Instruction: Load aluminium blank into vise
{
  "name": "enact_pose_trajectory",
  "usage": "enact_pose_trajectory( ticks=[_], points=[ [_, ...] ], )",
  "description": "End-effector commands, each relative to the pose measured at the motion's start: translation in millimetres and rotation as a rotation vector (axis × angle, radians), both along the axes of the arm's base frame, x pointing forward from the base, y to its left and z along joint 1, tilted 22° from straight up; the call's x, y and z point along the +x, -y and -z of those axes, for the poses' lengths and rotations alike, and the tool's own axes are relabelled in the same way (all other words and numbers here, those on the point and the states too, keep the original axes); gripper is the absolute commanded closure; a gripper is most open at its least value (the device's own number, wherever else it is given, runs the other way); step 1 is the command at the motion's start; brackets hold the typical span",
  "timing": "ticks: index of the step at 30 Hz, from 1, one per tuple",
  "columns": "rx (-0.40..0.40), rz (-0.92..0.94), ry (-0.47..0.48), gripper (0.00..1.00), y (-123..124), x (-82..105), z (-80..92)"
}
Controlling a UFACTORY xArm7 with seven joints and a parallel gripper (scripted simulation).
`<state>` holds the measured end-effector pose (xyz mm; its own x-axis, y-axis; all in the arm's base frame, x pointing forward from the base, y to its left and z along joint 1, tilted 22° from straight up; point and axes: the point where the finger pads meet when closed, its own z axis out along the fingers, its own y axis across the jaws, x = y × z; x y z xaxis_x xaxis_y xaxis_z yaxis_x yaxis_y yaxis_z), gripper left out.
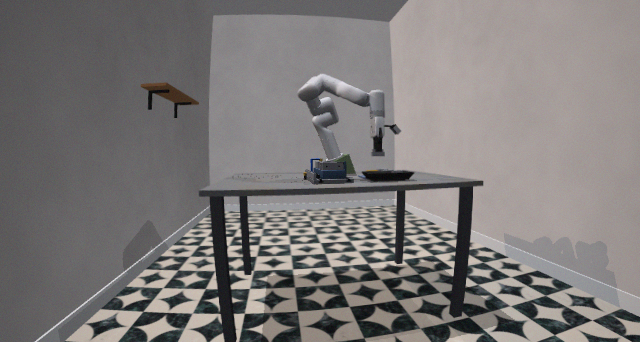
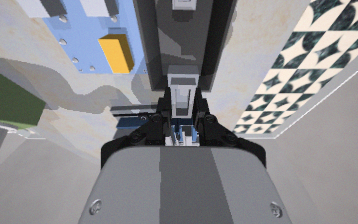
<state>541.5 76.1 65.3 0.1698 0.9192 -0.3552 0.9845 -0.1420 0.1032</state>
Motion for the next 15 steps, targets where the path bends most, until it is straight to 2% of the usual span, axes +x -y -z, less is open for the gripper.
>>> enact_pose_trajectory(
  ticks=[1,15],
  points=[
    [0.002,-0.002,0.004,1.0,-1,1.3,0.9],
    [0.002,-0.002,0.004,1.0,5,2.1,15.5]
  ],
)
